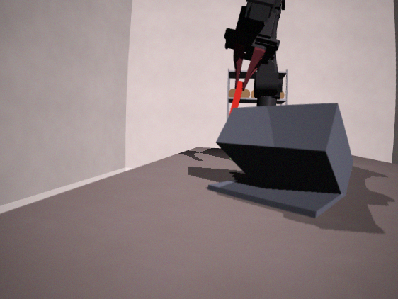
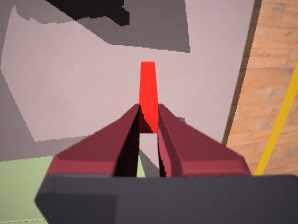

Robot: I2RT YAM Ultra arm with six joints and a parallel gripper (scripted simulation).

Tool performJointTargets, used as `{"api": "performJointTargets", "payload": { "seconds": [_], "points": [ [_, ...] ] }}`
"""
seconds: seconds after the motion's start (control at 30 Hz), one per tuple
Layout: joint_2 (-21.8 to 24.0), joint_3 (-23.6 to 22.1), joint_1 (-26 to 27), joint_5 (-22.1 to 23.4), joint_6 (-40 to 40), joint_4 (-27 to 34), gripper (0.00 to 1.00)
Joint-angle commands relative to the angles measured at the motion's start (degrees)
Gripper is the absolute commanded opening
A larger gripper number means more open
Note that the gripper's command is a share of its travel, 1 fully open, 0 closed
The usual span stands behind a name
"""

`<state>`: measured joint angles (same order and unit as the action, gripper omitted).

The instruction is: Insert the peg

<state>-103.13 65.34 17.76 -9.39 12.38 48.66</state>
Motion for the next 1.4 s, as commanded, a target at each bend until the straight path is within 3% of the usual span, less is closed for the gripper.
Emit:
{"api": "performJointTargets", "payload": {
  "seconds": [0.0,1.37],
  "points": [
    [1.55,2.05,-1.56,-1.47,2.04,-1.86,0.0],
    [2.91,2.7,-15.56,-9.24,15.3,-6.92,0.0]
  ]
}}
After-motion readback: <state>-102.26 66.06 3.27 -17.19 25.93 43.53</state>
